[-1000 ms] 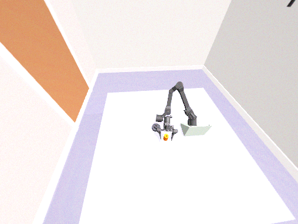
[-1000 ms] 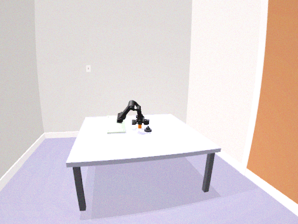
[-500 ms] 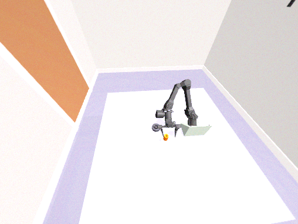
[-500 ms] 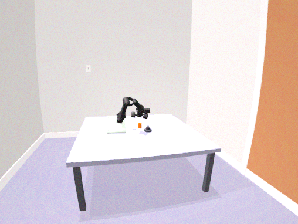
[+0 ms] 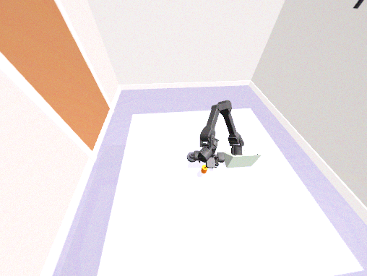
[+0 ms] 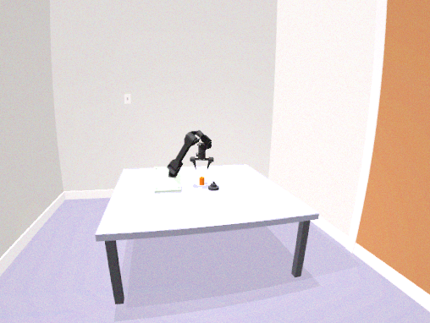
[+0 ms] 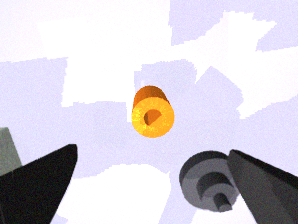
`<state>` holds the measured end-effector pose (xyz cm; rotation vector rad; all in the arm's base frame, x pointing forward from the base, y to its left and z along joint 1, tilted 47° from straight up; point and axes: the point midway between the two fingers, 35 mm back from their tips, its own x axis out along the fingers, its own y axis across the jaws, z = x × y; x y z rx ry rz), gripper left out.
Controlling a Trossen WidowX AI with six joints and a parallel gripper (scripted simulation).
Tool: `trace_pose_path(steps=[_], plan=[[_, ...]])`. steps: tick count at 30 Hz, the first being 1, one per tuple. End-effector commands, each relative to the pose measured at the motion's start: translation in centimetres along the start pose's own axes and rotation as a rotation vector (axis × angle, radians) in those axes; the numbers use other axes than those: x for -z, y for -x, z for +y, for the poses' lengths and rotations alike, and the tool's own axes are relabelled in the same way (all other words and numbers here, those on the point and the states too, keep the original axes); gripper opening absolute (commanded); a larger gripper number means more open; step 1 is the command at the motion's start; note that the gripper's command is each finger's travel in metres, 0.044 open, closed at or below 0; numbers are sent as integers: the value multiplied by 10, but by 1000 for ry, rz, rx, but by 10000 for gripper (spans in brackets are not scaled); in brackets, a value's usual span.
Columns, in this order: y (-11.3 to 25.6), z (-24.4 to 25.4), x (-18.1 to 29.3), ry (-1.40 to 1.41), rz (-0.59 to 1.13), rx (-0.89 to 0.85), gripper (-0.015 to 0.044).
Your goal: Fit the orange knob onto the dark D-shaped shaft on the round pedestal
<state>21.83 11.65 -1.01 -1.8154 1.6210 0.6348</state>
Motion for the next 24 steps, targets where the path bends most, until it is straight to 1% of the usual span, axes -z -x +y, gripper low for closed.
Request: trace_pose_path(steps=[1, 3, 5, 17, 19, 24], plan=[[0, -3, 1, -10, 18, 10, 440], [0, -3, 1, -10, 18, 10, 440], [0, -3, 1, -76, 18, 11, 440], [0, -3, 1, -1234, 10, 20, 440], [0, -3, 1, -1300, 9, 21, 440], [0, -3, 1, -1300, 9, 21, 440]])
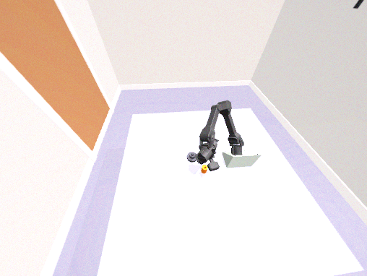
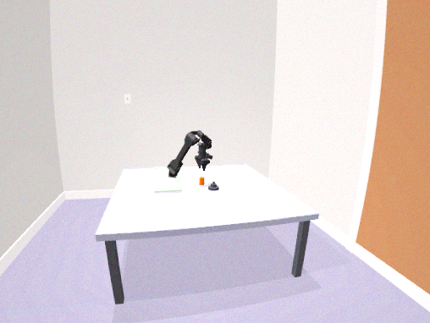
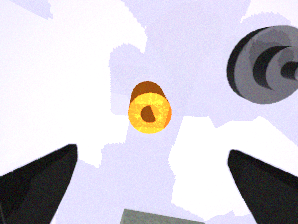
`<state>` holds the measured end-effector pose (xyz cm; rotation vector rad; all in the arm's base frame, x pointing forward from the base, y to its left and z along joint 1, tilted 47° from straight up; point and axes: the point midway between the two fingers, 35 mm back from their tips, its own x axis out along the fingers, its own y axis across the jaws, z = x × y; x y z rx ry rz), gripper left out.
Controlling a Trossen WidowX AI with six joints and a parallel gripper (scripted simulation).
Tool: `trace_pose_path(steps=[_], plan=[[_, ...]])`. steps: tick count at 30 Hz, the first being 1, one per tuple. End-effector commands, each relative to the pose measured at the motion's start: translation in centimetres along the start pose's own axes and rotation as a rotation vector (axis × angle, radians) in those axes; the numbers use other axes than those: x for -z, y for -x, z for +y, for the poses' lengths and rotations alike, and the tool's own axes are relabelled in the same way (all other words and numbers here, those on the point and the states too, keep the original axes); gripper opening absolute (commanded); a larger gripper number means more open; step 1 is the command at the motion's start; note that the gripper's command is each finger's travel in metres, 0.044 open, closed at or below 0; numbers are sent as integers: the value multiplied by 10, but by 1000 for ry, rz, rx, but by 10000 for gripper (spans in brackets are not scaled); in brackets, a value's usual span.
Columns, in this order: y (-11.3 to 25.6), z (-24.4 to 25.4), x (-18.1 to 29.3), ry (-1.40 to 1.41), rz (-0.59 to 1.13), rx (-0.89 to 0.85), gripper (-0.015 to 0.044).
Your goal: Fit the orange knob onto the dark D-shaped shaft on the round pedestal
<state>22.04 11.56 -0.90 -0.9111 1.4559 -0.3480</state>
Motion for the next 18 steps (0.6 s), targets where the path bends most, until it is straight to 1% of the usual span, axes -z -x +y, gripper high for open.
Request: trace_pose_path(steps=[1, 5, 8, 12, 15, 18], plan=[[0, 0, -1, -104, -3, 3, 440], [-3, 0, -1, -104, -3, 3, 440], [-32, -1, -1, -104, -3, 4, 440], [-36, -1, -1, -104, -3, 4, 440], [-48, -1, -1, -104, -3, 5, 440], [-50, -1, -1, -104, -3, 5, 440]])
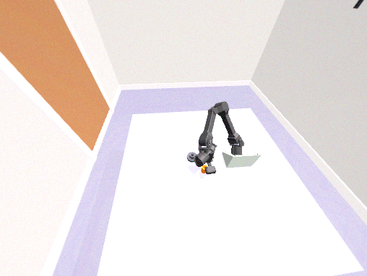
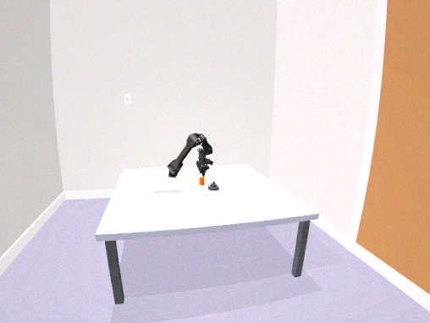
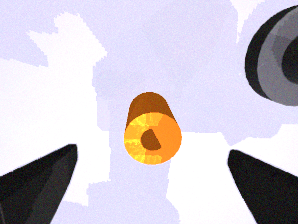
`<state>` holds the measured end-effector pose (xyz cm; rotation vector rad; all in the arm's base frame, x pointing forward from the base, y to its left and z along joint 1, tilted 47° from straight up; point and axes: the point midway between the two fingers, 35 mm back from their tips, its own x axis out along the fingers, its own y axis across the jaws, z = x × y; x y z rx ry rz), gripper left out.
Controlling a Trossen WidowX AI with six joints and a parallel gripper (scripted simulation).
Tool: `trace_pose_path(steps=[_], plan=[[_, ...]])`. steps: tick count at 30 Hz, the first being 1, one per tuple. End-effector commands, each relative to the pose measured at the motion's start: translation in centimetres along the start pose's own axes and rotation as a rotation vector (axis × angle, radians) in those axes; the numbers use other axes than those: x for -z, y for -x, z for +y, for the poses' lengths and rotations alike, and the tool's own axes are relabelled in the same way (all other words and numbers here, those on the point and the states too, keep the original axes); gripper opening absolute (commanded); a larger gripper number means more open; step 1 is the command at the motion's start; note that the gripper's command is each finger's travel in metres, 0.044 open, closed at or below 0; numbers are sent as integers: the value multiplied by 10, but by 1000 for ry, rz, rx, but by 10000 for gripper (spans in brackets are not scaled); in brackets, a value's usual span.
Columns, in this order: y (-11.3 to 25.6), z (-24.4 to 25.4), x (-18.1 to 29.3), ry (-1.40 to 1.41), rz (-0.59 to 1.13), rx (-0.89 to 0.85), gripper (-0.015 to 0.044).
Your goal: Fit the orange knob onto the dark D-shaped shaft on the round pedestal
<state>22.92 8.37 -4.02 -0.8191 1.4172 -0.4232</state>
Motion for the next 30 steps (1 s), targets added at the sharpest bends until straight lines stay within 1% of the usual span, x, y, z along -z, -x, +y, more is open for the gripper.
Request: trace_pose_path(steps=[1, 30], plan=[[-5, 0, 2, 10, 2, 6, 440], [-52, 0, 0, 10, 1, 6, 440]])
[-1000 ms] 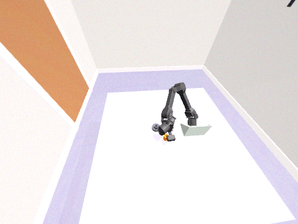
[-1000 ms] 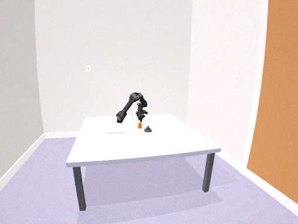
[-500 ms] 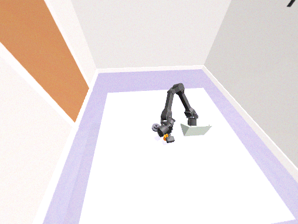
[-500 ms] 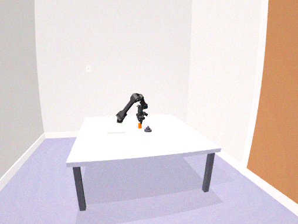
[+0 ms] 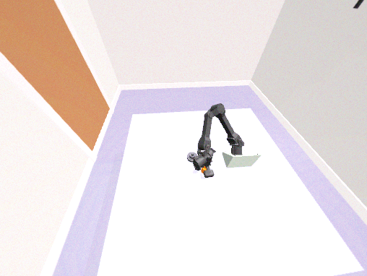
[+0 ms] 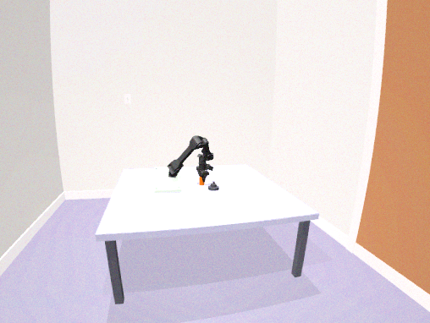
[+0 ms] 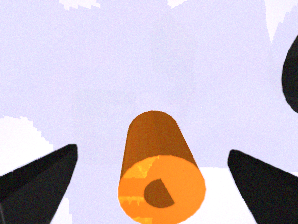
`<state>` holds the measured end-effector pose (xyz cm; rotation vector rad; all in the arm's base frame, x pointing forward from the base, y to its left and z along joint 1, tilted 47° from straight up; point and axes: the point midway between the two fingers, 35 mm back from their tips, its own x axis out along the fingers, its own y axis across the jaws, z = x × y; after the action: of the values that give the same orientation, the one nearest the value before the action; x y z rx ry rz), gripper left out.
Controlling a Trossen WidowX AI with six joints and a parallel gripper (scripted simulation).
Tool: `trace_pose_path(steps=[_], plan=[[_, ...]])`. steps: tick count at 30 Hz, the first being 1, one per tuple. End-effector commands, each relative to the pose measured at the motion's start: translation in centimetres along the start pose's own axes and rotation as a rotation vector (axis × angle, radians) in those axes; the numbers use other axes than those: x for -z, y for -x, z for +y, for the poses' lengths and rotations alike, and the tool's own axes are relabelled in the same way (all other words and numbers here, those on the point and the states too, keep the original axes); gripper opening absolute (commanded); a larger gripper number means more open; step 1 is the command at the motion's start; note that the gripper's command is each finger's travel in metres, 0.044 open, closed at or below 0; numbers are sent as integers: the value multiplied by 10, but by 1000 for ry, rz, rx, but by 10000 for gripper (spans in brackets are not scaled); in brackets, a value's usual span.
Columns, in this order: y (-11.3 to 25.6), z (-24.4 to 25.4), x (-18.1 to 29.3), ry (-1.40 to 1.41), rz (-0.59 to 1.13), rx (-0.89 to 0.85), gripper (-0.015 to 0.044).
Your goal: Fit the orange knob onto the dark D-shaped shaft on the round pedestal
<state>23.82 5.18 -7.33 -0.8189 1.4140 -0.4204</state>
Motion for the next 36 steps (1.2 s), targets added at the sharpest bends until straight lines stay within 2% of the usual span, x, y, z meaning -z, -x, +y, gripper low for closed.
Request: trace_pose_path(steps=[1, 14, 24, 29, 34, 36], plan=[[-7, -1, 3, 10, 5, 7, 440], [-25, -2, 5, 9, 6, 10, 440], [-25, -2, 5, 9, 6, 10, 177], [-25, -2, 5, 9, 6, 10, 144], [-10, 1, 0, 10, 4, 5, 13], [2, 4, -3, 11, 3, 1, 0]])
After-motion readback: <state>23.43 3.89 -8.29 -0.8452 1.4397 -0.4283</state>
